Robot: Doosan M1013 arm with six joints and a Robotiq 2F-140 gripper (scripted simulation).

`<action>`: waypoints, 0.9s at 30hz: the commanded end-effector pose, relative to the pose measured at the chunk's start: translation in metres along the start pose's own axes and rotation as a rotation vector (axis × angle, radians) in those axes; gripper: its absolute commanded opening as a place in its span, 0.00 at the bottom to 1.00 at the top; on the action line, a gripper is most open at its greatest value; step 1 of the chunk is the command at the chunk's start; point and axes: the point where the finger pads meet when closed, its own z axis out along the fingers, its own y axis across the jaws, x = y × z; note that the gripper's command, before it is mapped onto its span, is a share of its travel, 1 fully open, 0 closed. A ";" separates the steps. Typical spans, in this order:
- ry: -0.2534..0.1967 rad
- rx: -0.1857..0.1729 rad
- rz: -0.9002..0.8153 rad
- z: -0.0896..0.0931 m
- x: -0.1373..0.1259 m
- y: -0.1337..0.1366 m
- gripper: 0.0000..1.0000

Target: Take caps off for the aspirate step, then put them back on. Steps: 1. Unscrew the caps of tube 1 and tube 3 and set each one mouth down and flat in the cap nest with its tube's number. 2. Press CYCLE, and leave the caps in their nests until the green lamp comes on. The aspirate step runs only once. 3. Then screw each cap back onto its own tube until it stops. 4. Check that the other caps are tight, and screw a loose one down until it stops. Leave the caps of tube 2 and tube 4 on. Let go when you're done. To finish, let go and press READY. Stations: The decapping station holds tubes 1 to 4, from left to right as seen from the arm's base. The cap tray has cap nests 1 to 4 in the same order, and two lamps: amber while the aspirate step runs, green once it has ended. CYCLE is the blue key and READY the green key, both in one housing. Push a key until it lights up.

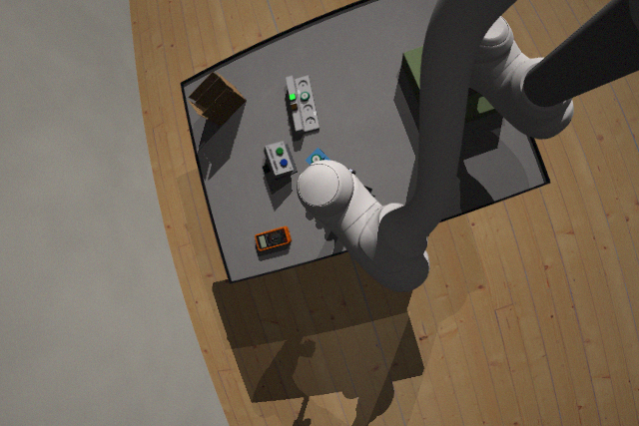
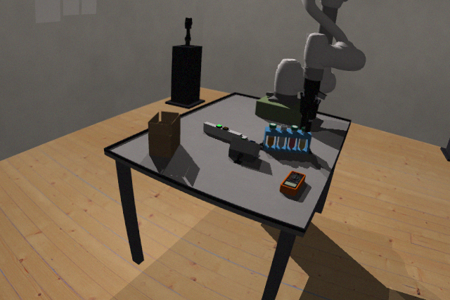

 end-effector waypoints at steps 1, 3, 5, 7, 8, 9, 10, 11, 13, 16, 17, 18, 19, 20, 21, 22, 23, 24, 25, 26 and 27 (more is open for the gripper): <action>0.000 -0.001 0.000 -0.001 0.000 0.000 0.30; 0.000 -0.001 0.000 -0.001 0.000 0.000 0.30; 0.000 -0.001 0.100 -0.001 0.000 0.001 0.30; 0.000 -0.001 0.200 -0.001 0.000 0.001 0.30; 0.000 -0.001 0.250 -0.001 0.000 0.001 0.30; 0.000 -0.001 0.300 -0.001 0.000 0.001 0.30; 0.000 -0.001 0.350 -0.001 0.000 0.001 0.30; 0.001 -0.001 0.400 -0.001 0.000 0.001 0.30; 0.001 -0.001 0.500 -0.001 0.000 0.001 0.30; 0.001 -0.001 0.550 -0.001 0.000 0.001 0.30; 0.001 -0.001 0.600 -0.001 0.000 0.001 0.30; 0.001 -0.001 0.650 -0.001 0.000 0.001 0.30; 0.001 -0.001 0.700 -0.001 0.000 0.001 0.30; 0.001 -0.001 0.750 -0.001 0.000 0.001 0.30; 0.001 -0.001 0.800 -0.001 0.000 0.000 0.30; 0.001 -0.001 0.850 -0.001 0.000 0.001 0.30; 0.001 -0.001 0.900 -0.001 0.000 0.001 0.30; 0.001 -0.001 0.917 -0.001 0.000 0.001 0.30; 0.001 -0.001 0.917 -0.001 0.000 0.001 0.30; 0.001 -0.001 0.917 -0.001 0.000 0.001 0.30; 0.001 -0.001 0.917 -0.001 0.000 0.001 0.30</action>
